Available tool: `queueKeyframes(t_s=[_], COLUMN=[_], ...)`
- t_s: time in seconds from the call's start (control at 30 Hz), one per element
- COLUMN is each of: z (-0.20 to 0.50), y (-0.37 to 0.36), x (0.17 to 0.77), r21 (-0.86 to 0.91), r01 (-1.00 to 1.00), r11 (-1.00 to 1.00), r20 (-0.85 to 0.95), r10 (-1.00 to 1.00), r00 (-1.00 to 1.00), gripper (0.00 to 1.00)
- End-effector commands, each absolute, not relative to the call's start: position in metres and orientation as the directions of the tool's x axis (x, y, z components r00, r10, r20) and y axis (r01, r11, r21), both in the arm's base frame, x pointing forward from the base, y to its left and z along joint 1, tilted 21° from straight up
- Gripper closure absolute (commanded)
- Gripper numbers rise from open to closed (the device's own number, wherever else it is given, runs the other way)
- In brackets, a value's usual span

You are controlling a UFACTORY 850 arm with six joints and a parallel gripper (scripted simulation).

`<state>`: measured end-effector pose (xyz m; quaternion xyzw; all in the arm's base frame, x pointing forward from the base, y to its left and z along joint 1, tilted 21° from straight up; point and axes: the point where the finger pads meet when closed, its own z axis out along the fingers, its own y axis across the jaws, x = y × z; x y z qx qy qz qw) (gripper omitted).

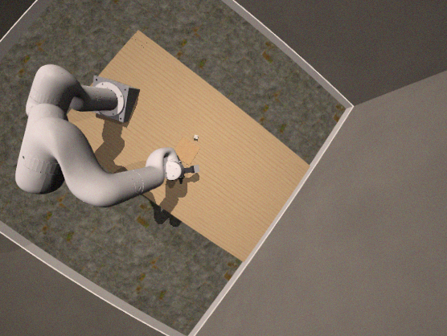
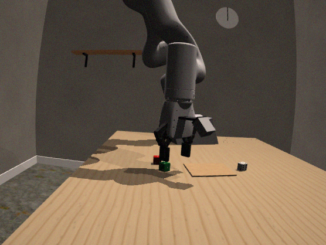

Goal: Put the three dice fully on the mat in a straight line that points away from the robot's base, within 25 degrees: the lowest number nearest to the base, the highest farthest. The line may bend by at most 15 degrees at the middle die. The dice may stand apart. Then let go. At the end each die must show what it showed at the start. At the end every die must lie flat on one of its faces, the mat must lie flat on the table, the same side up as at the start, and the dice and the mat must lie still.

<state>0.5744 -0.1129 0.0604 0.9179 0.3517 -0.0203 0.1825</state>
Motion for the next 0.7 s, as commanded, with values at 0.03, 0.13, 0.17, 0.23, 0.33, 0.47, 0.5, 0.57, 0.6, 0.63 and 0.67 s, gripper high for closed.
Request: queueKeyframes(t_s=[0.03, 0.13, 0.17, 0.23, 0.33, 0.47, 0.5, 0.57, 0.6, 0.63, 0.67], z=[0.06, 0.059, 0.058, 0.055, 0.05, 0.041, 0.038, 0.032, 0.032, 0.032, 0.029], y=[-0.11, -0.106, -0.104, -0.097, -0.084, -0.058, -0.051, -0.035, -0.035, -0.035, -0.026], x=[0.575, 0.575, 0.575, 0.575, 0.575, 0.575, 0.575, 0.574, 0.574, 0.574, 0.574], r21=[0.322, 0.322, 0.322, 0.322, 0.322, 0.322, 0.322, 0.322, 0.322, 0.322, 0.322], r01=[0.653, 0.653, 0.653, 0.653, 0.653, 0.653, 0.653, 0.653, 0.653, 0.653, 0.653], r11=[-0.686, -0.686, -0.686, -0.686, -0.686, -0.686, -0.686, -0.686, -0.686, -0.686, -0.686], r20=[-0.164, -0.164, -0.164, -0.164, -0.164, -0.164, -0.164, -0.164, -0.164, -0.164, -0.164], r10=[0.639, 0.639, 0.639, 0.639, 0.639, 0.639, 0.639, 0.639, 0.639, 0.639, 0.639], r00=[0.752, 0.752, 0.752, 0.752, 0.752, 0.752, 0.752, 0.752, 0.752, 0.752, 0.752], gripper=[0.0, 0.0, 0.0, 0.0, 0.0, 0.0, 0.0, 0.0, 0.0, 0.0, 0.0])
